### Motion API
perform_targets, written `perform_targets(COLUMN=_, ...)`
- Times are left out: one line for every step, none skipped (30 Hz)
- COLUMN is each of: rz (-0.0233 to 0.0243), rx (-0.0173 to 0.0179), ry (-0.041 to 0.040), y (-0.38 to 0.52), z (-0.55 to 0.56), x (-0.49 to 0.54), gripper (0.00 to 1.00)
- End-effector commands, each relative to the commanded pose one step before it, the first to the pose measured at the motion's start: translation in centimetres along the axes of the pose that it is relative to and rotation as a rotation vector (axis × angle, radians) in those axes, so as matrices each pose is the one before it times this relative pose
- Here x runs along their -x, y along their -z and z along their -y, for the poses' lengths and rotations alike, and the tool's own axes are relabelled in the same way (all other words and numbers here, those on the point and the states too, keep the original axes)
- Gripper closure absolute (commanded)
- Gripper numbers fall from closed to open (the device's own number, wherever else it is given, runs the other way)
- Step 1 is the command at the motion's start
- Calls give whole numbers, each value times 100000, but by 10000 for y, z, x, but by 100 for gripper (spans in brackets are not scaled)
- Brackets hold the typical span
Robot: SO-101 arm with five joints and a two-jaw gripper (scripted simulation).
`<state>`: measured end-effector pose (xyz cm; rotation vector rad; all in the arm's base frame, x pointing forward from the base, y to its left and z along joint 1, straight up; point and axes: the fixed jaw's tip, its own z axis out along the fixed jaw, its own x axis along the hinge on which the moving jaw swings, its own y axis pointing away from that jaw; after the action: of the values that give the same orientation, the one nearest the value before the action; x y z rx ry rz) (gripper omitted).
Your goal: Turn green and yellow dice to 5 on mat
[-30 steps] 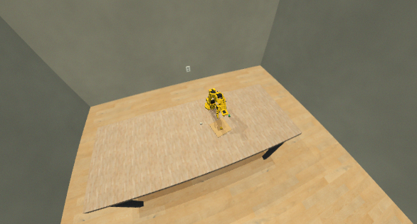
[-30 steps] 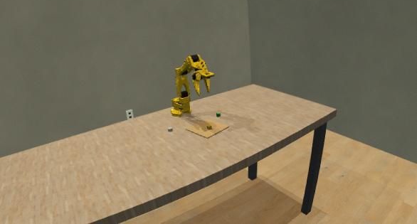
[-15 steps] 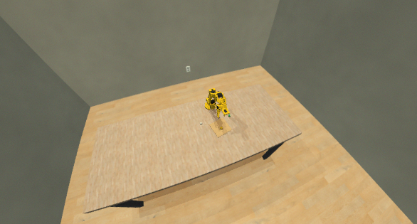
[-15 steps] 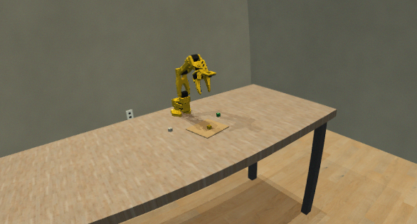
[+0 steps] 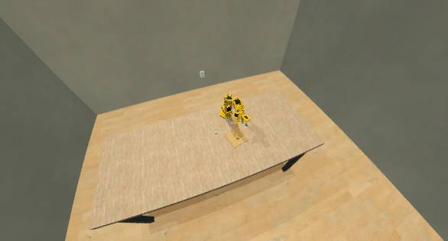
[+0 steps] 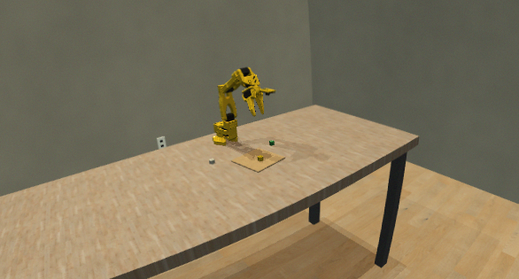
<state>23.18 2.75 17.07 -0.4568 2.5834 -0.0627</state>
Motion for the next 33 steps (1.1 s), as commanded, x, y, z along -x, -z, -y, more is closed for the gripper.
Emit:
perform_targets(rz=7362, rx=-399, ry=12107, y=10628, z=-6512, x=4958, gripper=75)
perform_targets(rz=107, rx=462, ry=3786, y=-36, z=-2071, x=-278, gripper=75)
perform_targets(rz=125, rx=471, ry=3908, y=-43, z=-2139, x=-225, gripper=75)
perform_targets(rz=143, rx=482, ry=4018, y=-51, z=-2191, x=-174, gripper=75)
perform_targets(rz=164, rx=489, ry=4131, y=-53, z=-2240, x=-110, gripper=75)
perform_targets(rz=185, rx=493, ry=4232, y=-62, z=-2282, x=-43, gripper=75)
perform_targets(rz=209, rx=498, ry=4329, y=-72, z=-2330, x=27, gripper=75)
perform_targets(rz=226, rx=501, ry=4423, y=-82, z=-2357, x=101, gripper=75)
perform_targets(rz=252, rx=498, ry=4508, y=-92, z=-2381, x=181, gripper=75)
perform_targets(rz=272, rx=500, ry=4590, y=-97, z=-2403, x=265, gripper=75)
perform_targets(rz=298, rx=495, ry=4663, y=-113, z=-2416, x=349, gripper=75)
perform_targets(rz=320, rx=491, ry=4729, y=-119, z=-2419, x=440, gripper=75)
perform_targets(rz=343, rx=483, ry=4790, y=-129, z=-2416, x=524, gripper=75)
perform_targets(rz=0, rx=0, ry=0, y=0, z=0, x=0, gripper=75)
perform_targets(rz=0, rx=0, ry=0, y=0, z=0, x=0, gripper=75)
perform_targets(rz=364, rx=474, ry=4847, y=-139, z=-2406, x=614, gripper=75)
perform_targets(rz=386, rx=462, ry=4892, y=-153, z=-2383, x=705, gripper=75)
perform_targets(rz=407, rx=451, ry=4933, y=-164, z=-2360, x=798, gripper=75)
perform_targets(rz=428, rx=438, ry=4965, y=-170, z=-2329, x=885, gripper=75)
perform_targets(rz=444, rx=419, ry=4990, y=-188, z=-2288, x=975, gripper=75)
perform_targets(rz=379, rx=457, ry=4752, y=-292, z=-2201, x=934, gripper=75)
perform_targets(rz=375, rx=459, ry=4689, y=-328, z=-2144, x=980, gripper=75)
perform_targets(rz=408, rx=429, ry=4749, y=-316, z=-2101, x=1077, gripper=75)
perform_targets(rz=421, rx=412, ry=4751, y=-324, z=-2041, x=1149, gripper=75)
perform_targets(rz=439, rx=392, ry=4743, y=-327, z=-1987, x=1215, gripper=75)
perform_targets(rz=453, rx=367, ry=4743, y=-337, z=-1912, x=1285, gripper=75)
perform_targets(rz=468, rx=344, ry=4743, y=-333, z=-1851, x=1349, gripper=75)
perform_targets(rz=485, rx=315, ry=4741, y=-332, z=-1772, x=1418, gripper=75)
perform_targets(rz=498, rx=284, ry=4740, y=-330, z=-1694, x=1479, gripper=75)
perform_targets(rz=513, rx=249, ry=4737, y=-320, z=-1607, x=1539, gripper=75)
perform_targets(rz=0, rx=0, ry=0, y=0, z=0, x=0, gripper=75)
perform_targets(rz=0, rx=0, ry=0, y=0, z=0, x=0, gripper=75)
perform_targets(rz=1045, rx=-568, ry=7189, y=485, z=-1364, x=2754, gripper=75)
